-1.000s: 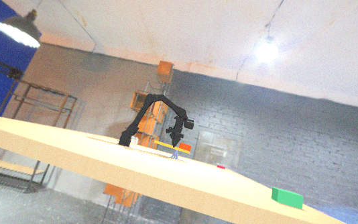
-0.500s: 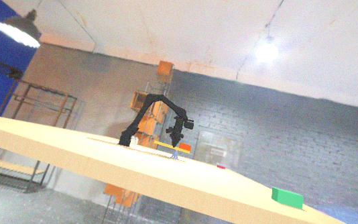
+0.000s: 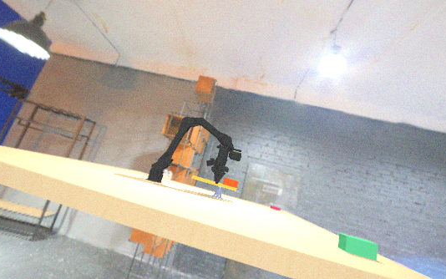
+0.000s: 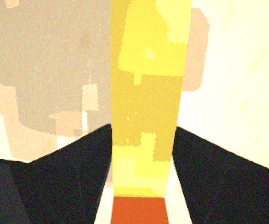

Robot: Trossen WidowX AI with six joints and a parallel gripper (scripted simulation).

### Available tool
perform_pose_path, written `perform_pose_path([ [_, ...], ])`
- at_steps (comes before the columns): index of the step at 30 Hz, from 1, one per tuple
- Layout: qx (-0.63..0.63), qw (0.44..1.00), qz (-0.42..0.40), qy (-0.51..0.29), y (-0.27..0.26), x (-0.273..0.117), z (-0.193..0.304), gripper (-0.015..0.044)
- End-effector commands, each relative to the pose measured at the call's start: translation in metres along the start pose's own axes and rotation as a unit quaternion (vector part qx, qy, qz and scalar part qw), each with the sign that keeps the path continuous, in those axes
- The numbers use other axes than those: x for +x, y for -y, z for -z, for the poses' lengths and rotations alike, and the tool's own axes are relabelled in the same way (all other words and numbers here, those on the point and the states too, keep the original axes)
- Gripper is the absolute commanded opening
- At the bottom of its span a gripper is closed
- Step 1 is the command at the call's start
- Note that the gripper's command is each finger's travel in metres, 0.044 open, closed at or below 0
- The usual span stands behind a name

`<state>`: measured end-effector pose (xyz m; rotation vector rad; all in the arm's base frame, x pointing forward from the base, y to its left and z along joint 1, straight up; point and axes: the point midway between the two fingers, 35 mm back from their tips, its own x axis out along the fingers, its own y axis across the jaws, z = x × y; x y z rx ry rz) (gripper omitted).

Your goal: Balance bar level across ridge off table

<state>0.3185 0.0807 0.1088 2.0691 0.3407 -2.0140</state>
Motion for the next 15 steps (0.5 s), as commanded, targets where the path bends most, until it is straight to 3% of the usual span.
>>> perform_pose_path([
  [1, 0.001, 1.0, 0.001, 0.001, 0.0005, 0.0026, -0.0004, 0.0],
  [15, 0.001, 1.0, 0.001, 0.001, 0.0005, 0.0006, -0.0006, 0.0],
])
